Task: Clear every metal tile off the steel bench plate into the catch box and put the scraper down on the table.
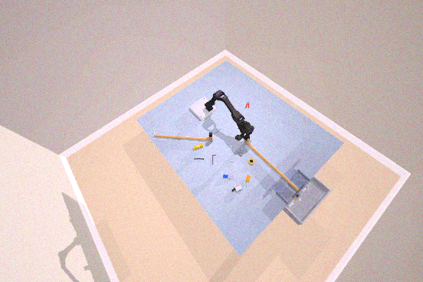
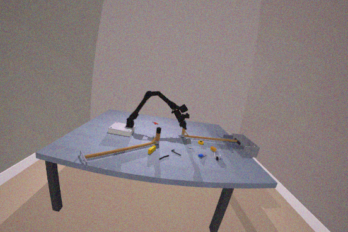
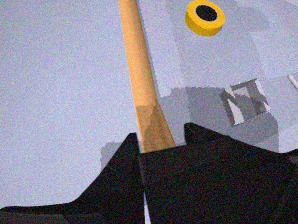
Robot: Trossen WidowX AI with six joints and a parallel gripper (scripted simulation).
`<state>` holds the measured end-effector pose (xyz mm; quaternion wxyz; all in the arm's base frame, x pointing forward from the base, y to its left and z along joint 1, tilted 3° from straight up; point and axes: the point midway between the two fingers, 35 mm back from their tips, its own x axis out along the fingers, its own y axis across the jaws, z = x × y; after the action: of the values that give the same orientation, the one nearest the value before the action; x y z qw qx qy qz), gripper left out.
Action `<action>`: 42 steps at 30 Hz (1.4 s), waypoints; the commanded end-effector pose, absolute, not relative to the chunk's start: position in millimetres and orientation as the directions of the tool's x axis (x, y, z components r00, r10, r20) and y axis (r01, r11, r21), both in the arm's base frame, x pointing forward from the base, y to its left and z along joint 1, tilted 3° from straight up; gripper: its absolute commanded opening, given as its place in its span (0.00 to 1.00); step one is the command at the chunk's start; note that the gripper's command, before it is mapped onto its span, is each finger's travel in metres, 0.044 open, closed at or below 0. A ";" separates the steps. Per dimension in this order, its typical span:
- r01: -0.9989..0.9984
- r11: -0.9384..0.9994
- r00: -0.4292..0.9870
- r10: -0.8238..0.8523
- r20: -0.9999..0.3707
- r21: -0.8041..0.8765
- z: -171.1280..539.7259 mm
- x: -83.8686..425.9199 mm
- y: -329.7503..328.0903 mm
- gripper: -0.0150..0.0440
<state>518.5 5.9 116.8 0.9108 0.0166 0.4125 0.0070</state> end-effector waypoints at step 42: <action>0.003 0.999 0.666 0.026 -0.746 0.037 124.4 501.7 6.0 0.25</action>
<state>506.5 6.1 117.1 0.9094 0.0165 0.4155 0.0072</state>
